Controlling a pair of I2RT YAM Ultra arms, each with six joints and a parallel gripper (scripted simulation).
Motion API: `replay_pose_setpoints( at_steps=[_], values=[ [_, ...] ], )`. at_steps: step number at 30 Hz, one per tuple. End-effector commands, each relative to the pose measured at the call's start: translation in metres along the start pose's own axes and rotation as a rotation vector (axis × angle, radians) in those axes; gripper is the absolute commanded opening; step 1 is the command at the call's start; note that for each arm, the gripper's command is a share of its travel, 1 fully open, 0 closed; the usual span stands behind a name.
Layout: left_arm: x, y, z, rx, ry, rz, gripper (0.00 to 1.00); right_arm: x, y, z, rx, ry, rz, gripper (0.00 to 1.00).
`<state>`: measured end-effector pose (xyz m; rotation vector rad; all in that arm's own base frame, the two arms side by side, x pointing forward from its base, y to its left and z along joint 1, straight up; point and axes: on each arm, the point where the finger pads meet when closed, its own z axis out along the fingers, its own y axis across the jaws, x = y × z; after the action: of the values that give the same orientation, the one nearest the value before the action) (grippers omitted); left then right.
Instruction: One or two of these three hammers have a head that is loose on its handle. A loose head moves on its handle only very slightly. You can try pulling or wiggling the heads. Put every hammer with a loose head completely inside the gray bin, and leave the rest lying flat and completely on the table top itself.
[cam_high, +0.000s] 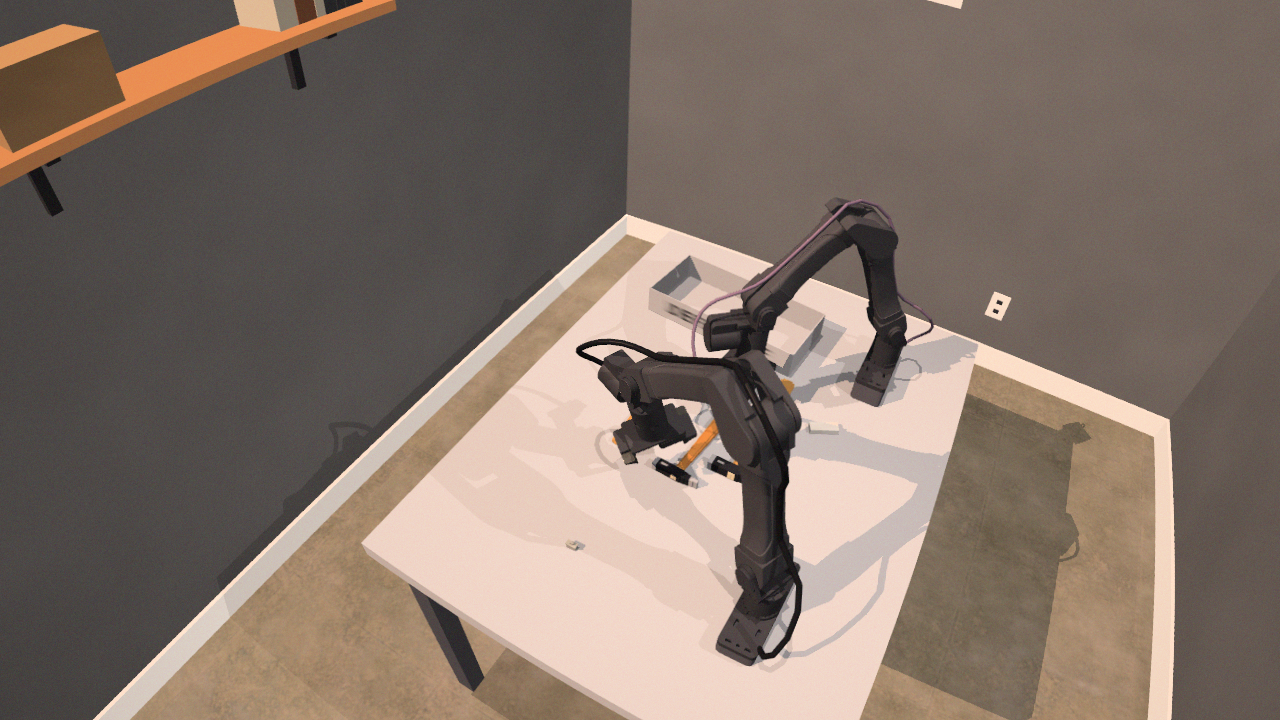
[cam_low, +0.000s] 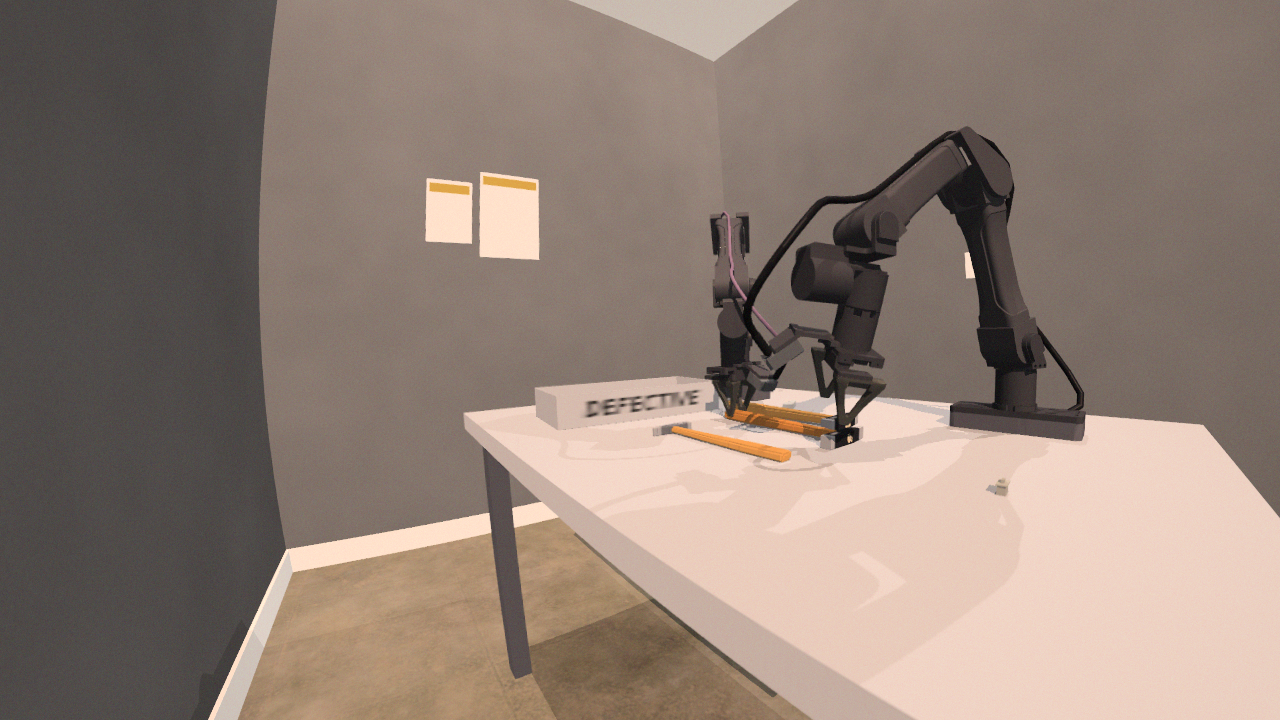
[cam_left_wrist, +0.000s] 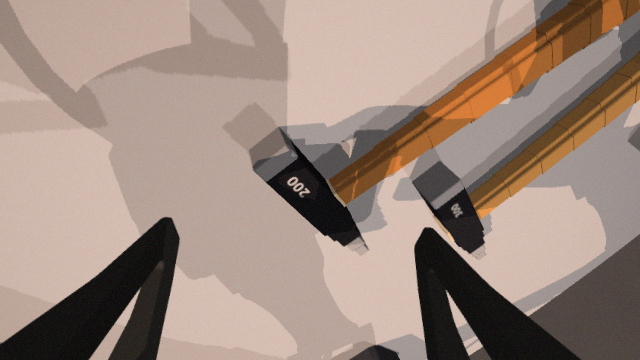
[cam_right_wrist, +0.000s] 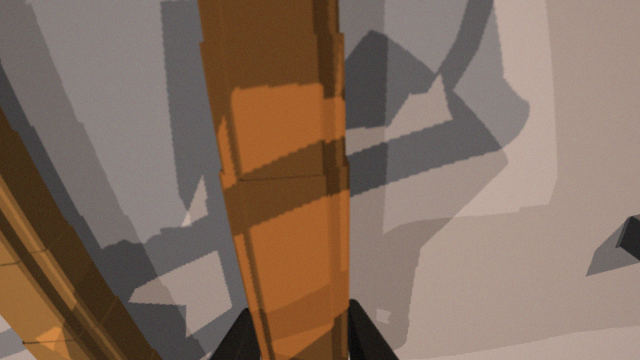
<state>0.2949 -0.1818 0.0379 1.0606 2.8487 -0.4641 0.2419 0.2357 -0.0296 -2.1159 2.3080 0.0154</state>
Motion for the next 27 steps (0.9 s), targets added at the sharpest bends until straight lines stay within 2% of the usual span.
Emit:
replay_pose_setpoints(
  at_steps=[1,13,16,27],
  values=[
    [-0.009,-0.006,-0.005,0.061,-0.089,0.184,1.0,0.002,-0.001,-0.003,0.009,0.004,0.001,0.23],
    [0.003,-0.007,0.0,0.146,-0.246,0.608,1.0,0.002,-0.001,-0.003,0.009,0.004,0.001,0.23],
    [0.004,-0.007,0.0,0.149,-0.261,0.642,1.0,0.002,-0.001,-0.003,0.009,0.004,0.001,0.23],
    [0.017,-0.009,0.003,0.152,-0.45,1.011,1.0,0.002,-0.001,-0.003,0.009,0.004,0.001,0.23]
  ],
)
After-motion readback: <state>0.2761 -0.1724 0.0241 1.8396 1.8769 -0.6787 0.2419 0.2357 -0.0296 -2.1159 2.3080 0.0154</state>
